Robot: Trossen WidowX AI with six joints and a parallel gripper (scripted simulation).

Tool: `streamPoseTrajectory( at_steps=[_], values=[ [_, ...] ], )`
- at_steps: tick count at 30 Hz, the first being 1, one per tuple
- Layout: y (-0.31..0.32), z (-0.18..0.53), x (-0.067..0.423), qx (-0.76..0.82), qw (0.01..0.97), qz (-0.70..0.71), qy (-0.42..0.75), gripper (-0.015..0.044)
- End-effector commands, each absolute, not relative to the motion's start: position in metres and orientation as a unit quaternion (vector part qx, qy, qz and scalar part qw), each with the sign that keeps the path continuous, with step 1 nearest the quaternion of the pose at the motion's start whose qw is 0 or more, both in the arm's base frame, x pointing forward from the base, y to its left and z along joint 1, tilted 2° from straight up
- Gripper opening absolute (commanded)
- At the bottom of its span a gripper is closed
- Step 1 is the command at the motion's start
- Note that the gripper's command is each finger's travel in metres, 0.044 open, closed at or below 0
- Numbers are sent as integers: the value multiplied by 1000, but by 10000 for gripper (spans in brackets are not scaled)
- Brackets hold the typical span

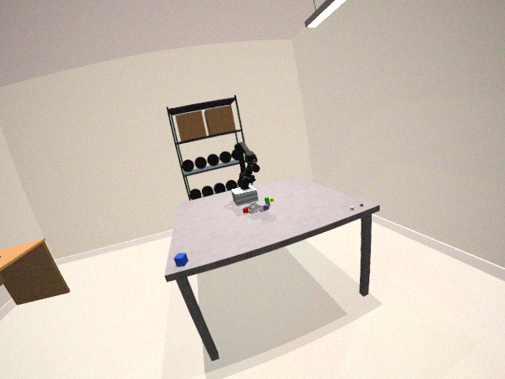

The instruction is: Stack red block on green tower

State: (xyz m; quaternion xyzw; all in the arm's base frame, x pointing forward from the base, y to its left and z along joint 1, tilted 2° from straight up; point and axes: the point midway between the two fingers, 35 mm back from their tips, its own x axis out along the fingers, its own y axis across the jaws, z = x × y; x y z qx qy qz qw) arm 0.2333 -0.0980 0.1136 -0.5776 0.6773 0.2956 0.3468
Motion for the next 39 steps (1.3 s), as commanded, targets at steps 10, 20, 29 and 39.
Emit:
streamPoseTrajectory(
  at_steps=[10,20,29,39],
  values=[
    [-102,92,248,-420,520,172,724,440],
    [-112,70,267,-179,653,8,736,440],
    [-121,53,286,63,698,-128,702,440],
    [-131,43,301,239,684,-216,654,440]
  ],
)
